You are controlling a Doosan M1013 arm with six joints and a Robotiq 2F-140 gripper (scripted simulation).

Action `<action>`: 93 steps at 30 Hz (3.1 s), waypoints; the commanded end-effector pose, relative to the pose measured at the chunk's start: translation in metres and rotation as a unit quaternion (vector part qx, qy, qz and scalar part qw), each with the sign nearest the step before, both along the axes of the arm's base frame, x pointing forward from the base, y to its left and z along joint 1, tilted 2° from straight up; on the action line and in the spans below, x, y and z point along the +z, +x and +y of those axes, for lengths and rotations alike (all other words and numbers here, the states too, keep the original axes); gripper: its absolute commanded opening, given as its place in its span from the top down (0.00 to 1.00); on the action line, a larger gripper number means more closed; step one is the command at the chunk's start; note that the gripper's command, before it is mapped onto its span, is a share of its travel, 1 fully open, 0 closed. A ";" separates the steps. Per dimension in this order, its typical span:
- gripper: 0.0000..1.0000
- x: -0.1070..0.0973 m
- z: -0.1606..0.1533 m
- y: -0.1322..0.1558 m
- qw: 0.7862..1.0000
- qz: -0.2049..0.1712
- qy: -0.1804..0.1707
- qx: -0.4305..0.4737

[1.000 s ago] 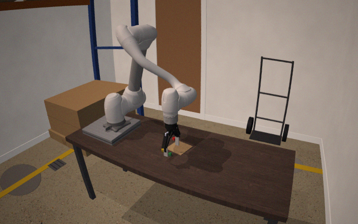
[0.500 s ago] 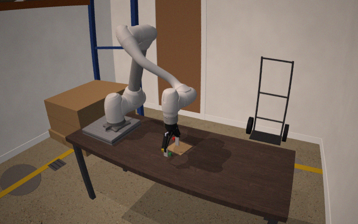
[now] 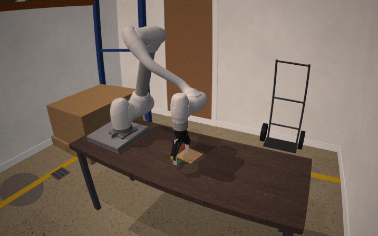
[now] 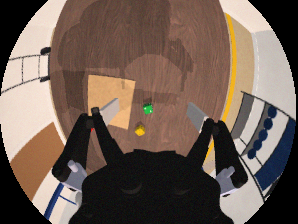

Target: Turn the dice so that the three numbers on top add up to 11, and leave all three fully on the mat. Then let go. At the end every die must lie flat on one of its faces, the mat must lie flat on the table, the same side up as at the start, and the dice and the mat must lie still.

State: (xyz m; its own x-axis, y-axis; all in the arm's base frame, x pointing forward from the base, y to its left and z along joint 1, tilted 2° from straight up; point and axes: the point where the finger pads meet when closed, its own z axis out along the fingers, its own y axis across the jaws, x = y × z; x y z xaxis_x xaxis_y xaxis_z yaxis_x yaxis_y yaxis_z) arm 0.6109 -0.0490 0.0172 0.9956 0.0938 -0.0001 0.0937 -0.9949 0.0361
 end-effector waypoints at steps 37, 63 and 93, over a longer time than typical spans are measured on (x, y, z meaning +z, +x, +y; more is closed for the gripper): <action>0.00 -0.001 0.014 -0.070 1.000 0.000 0.000 0.000; 0.00 -0.001 0.014 -0.070 1.000 0.000 0.000 0.000; 0.00 -0.004 0.114 -0.086 1.000 0.000 0.000 0.000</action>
State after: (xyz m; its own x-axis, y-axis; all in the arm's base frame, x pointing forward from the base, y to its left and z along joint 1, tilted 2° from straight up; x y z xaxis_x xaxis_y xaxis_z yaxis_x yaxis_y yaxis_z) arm 0.5279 0.0413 0.0136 0.9955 0.0949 -0.0001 0.0949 -0.9949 0.0337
